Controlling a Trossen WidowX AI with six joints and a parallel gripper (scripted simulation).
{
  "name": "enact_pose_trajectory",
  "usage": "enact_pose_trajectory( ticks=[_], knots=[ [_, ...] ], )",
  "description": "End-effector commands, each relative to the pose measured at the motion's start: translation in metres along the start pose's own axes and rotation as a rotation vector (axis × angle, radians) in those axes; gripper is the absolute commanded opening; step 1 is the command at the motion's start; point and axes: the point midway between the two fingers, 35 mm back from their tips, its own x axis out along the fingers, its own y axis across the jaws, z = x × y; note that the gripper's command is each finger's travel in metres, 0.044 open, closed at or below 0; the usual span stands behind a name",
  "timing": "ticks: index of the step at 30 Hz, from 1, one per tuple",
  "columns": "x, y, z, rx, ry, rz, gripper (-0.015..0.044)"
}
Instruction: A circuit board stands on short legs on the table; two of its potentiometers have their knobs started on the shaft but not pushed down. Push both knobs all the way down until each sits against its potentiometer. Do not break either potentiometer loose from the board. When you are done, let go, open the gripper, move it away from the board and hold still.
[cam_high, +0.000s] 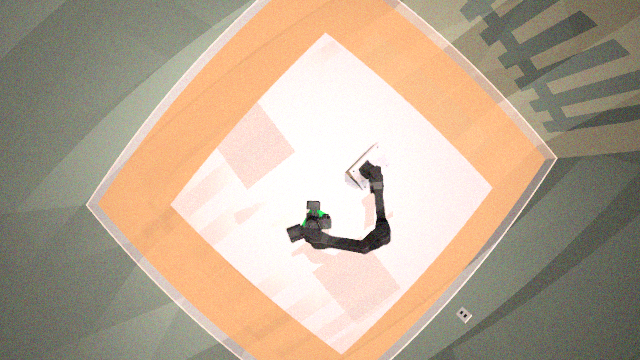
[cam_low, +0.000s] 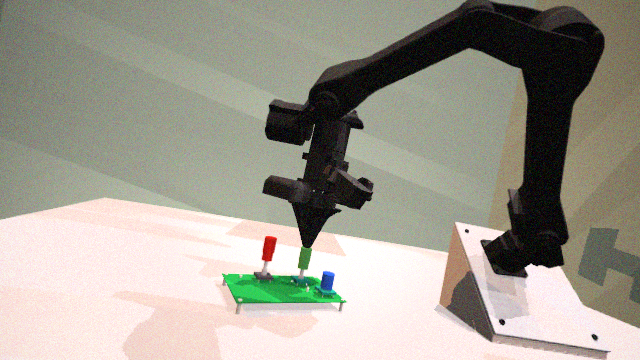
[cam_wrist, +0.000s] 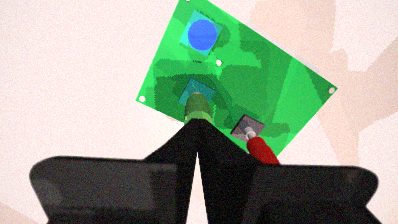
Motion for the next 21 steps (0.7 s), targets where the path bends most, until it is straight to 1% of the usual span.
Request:
enact_pose_trajectory(
  ticks=[1, 21],
  knots=[
    [0.0093, -0.0018, 0.001, -0.008, -0.01, 0.004, 0.0],
    [0.0147, -0.0018, 0.0012, -0.008, -0.01, 0.004, 0.0]
  ],
)
